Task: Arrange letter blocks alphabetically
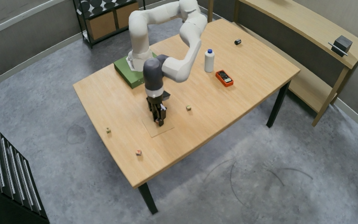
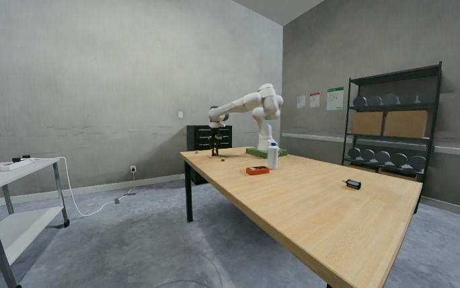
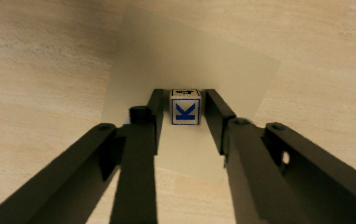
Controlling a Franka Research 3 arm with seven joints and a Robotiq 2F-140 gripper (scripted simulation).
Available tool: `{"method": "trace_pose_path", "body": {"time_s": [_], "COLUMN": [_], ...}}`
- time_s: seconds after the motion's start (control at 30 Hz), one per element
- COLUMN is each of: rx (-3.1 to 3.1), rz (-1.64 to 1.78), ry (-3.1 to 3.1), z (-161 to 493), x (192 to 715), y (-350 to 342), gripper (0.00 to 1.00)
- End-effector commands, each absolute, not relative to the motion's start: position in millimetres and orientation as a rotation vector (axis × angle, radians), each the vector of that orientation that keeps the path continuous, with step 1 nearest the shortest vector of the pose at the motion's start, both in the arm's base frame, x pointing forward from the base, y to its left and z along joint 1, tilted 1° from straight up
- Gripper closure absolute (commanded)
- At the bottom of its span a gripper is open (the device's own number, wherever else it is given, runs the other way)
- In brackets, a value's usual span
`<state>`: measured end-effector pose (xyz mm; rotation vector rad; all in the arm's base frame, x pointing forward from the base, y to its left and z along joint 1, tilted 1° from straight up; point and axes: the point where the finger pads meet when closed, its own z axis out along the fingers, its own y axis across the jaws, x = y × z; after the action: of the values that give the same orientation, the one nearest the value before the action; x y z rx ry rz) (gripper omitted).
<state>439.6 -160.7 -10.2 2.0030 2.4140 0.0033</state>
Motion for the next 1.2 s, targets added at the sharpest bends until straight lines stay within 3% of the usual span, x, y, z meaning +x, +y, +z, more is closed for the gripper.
{"method": "trace_pose_path", "body": {"time_s": [0.0,0.43,0.47,1.17], "rx": [1.995,1.995,1.995,1.995], "rz": [0.006,0.006,0.006,0.006], "ry": [2.416,2.416,2.416,2.416], "z": [-10.1,-10.1,-10.1,-10.1], "x": [441.2,441.2,441.2,441.2], "y": [-161.4,-161.4,-161.4,-161.4], "gripper": [0.68,0.68,0.78,0.78]}}
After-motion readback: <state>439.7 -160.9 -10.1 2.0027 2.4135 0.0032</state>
